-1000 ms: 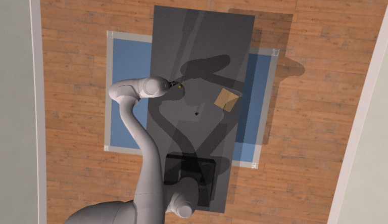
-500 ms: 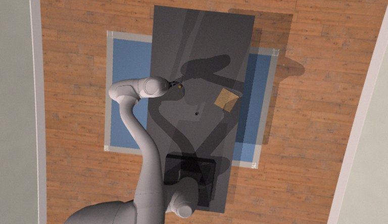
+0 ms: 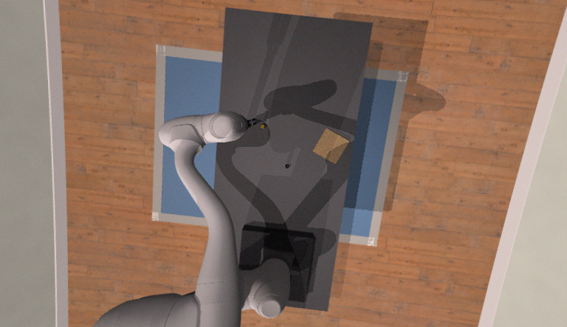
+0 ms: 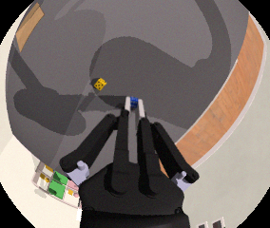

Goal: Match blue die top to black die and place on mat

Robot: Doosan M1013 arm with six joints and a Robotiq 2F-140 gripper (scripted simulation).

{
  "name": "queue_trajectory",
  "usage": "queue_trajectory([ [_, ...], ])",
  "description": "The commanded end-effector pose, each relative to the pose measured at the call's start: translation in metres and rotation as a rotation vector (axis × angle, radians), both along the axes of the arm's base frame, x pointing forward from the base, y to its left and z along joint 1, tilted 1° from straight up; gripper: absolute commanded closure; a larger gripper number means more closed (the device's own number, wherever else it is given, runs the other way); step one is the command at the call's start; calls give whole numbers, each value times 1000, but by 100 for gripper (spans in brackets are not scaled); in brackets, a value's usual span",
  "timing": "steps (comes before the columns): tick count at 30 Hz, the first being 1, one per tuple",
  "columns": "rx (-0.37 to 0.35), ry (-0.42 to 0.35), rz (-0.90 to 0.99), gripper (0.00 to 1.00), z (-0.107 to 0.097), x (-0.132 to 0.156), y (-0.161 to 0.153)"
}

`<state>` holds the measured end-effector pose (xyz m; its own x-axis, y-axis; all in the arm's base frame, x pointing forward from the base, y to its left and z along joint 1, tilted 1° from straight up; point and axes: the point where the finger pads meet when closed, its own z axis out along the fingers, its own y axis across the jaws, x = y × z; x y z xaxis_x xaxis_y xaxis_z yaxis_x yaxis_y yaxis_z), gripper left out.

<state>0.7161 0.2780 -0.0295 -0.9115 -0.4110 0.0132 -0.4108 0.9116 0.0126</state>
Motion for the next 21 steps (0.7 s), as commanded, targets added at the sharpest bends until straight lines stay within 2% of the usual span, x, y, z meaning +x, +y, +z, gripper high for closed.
queue_trajectory([
  [1,0,0,0,84,0,0,0],
  [8,0,0,0,84,9,0,0],
  [11,0,0,0,84,26,0,0],
  [18,0,0,0,84,77,1,0],
  [20,0,0,0,84,77,1,0],
  [21,0,0,0,84,83,1,0],
])
